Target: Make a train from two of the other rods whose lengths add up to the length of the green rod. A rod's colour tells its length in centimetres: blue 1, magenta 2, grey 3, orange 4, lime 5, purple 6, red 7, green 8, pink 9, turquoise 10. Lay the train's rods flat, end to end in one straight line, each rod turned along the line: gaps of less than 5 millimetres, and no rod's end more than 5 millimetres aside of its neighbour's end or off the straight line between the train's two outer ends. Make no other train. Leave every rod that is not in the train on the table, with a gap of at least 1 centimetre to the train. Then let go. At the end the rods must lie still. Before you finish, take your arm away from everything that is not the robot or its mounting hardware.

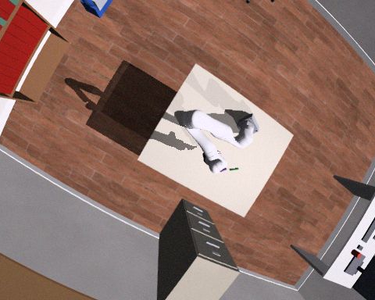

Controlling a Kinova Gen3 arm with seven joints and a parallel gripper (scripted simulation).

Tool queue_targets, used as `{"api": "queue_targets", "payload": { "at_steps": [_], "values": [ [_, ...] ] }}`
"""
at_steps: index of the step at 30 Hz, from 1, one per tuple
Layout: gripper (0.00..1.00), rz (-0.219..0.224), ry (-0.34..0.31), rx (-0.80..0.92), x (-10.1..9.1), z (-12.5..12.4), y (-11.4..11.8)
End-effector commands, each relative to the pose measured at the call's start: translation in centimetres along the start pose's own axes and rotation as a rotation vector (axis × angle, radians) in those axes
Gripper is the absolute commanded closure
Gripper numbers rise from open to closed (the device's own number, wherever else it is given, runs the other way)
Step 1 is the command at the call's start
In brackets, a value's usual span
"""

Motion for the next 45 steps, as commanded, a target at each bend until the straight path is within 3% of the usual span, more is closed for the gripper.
{"api": "queue_targets", "payload": {
  "at_steps": [1,9,11,15,33,45],
  "values": [
    [0.76,-0.002,-0.006,-0.008,-0.1,0.0,1.3],
    [0.76,-0.003,-0.012,-0.034,-0.1,-2.8,10.2],
    [0.76,-0.003,-0.012,-0.034,-0.1,-2.8,10.2],
    [0.76,0.000,-0.002,-0.043,-0.1,-5.2,13.7],
    [0.76,0.001,-0.001,-0.044,0.1,-5.3,13.9],
    [0.76,0.001,-0.001,-0.044,2.8,-5.3,14.0]
  ]
}}
Point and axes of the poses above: the point where the finger pads meet when closed, its own x axis out along the fingers, its own y axis across the jaws, z = x × y, the point moved 3 cm from there along -x, back along the fingers, and after that the axes turned 15 degrees about x, right-handed, at the moved point
